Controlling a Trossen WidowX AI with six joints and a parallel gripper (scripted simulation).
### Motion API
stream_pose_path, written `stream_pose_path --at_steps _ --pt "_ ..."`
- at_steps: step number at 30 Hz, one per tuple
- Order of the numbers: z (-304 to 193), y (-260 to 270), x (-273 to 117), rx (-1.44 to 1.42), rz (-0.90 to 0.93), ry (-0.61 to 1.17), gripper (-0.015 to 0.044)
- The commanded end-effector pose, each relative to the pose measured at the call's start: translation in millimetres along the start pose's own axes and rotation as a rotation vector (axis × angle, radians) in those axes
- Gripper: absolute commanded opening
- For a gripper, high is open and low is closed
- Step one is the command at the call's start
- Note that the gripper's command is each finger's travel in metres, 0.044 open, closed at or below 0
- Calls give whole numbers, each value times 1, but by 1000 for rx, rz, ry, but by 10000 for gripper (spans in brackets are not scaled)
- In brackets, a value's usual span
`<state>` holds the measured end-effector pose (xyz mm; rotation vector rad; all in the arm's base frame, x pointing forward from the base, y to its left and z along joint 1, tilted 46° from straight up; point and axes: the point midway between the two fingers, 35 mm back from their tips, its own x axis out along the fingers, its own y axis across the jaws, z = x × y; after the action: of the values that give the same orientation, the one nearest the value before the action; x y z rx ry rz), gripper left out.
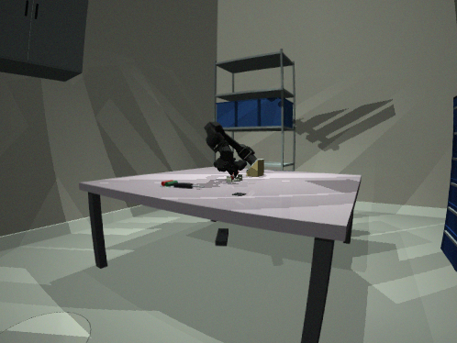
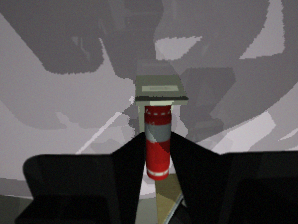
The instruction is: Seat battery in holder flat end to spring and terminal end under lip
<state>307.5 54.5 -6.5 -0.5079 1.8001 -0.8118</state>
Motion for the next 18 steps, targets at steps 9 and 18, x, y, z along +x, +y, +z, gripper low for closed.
stream_pose_path --at_steps 9,18 --pt "5 0 -3 6 3 -23 70" --pt "5 1 -1 5 5 -52 70"
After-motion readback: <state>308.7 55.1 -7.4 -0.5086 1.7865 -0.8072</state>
